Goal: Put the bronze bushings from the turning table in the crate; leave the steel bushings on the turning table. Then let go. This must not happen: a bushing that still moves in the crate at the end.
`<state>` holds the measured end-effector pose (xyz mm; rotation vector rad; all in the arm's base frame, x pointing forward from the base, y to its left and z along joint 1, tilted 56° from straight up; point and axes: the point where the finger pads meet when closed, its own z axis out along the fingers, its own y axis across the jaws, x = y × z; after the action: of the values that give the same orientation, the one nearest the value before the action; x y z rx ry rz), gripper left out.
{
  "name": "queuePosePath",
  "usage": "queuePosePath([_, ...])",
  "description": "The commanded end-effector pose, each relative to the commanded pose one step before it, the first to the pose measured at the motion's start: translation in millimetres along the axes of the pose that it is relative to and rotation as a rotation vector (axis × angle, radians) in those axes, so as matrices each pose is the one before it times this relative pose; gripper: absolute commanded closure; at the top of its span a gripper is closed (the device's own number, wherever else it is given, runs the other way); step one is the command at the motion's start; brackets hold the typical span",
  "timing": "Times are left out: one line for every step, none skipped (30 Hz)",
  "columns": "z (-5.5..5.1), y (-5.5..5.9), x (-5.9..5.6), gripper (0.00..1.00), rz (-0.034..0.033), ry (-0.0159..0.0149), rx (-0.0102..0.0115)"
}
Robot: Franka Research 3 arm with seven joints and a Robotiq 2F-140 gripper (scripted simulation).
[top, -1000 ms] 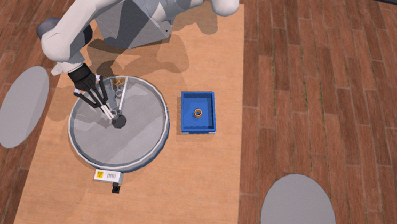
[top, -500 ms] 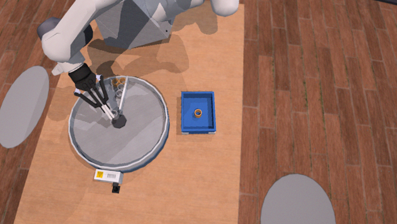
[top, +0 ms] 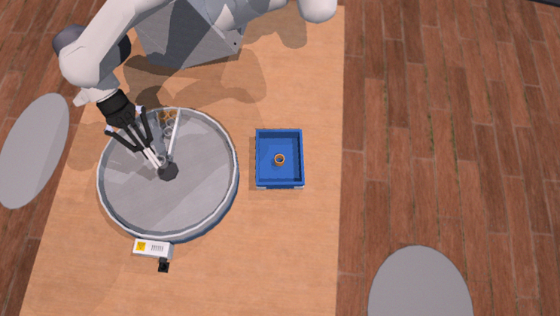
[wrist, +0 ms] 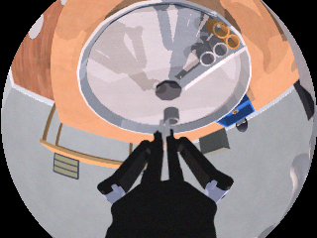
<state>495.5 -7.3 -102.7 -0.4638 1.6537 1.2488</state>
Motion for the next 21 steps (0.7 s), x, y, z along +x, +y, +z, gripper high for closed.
queuePosePath([-1.11, -0.25, -0.45, 1.00, 0.00242, 0.00027, 0.00265])
queuePosePath([0.00, 0.00, 0.00, 1.00, 0.00000, 0.00000, 0.00000])
queuePosePath([0.00, 0.00, 0.00, 1.00, 0.00000, 0.00000, 0.00000])
queuePosePath([0.00, 0.00, 0.00, 1.00, 0.00000, 0.00000, 0.00000])
queuePosePath([0.00, 0.00, 0.00, 1.00, 0.00000, 0.00000, 0.00000])
queuePosePath([0.00, 0.00, 0.00, 1.00, 0.00000, 0.00000, 0.00000])
queuePosePath([0.00, 0.00, 0.00, 1.00, 0.00000, 0.00000, 0.00000])
queuePosePath([0.00, 0.00, 0.00, 1.00, 0.00000, 0.00000, 0.00000])
queuePosePath([0.00, 0.00, 0.00, 1.00, 0.00000, 0.00000, 0.00000])
queuePosePath([0.00, 0.00, 0.00, 1.00, 0.00000, 0.00000, 0.00000])
queuePosePath([0.00, 0.00, 0.00, 1.00, 0.00000, 0.00000, 0.00000])
queuePosePath([0.00, 0.00, 0.00, 1.00, 0.00000, 0.00000, 0.00000])
queuePosePath([0.21, 0.00, 0.18, 1.00, 0.00000, 0.00000, 0.00000])
queuePosePath([1.19, 0.00, 0.99, 1.00, 0.00000, 0.00000, 0.00000])
queuePosePath([2.44, 0.02, 2.03, 1.00, 0.00000, 0.00000, 0.00000])
queuePosePath([3.38, 0.02, 2.82, 1.00, 0.00000, 0.00000, 0.00000])
queuePosePath([3.69, 0.02, 3.07, 1.00, 0.00000, 0.00000, 0.00000])
queuePosePath([3.30, 0.02, 2.75, 1.00, 0.00000, 0.00000, 0.00000])
queuePosePath([2.33, 0.01, 1.94, 1.00, 0.00000, 0.00000, 0.00000])
queuePosePath([1.13, 0.01, 0.94, 1.00, 0.00000, 0.00000, 0.00000])
queuePosePath([0.20, 0.00, 0.17, 1.00, 0.00000, 0.00000, 0.00000])
